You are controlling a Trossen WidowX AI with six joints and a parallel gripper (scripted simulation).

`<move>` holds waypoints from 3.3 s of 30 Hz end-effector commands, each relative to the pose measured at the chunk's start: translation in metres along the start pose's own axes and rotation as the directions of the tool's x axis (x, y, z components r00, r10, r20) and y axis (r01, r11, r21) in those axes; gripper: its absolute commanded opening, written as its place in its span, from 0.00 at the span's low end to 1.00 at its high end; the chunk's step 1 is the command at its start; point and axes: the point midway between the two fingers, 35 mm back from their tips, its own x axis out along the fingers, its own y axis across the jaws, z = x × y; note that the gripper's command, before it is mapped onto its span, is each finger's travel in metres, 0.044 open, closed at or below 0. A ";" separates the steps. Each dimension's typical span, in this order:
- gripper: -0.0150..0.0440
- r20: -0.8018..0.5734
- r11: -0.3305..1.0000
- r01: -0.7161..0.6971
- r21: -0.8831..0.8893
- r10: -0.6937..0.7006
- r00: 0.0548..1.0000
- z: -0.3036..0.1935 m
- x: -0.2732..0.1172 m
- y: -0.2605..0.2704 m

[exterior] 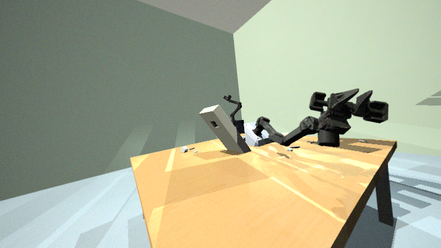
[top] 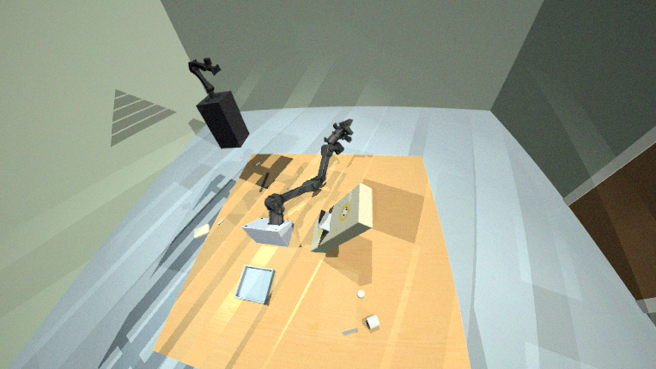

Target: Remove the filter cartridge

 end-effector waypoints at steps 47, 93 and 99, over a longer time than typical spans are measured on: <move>0.43 -0.055 0.465 -0.726 0.506 0.858 0.511 -0.405 -0.242 0.371; 0.43 0.939 0.231 -0.956 0.180 0.251 0.237 -0.051 -0.420 0.491; 0.43 0.939 0.232 -0.956 0.178 0.251 0.236 -0.042 -0.418 0.494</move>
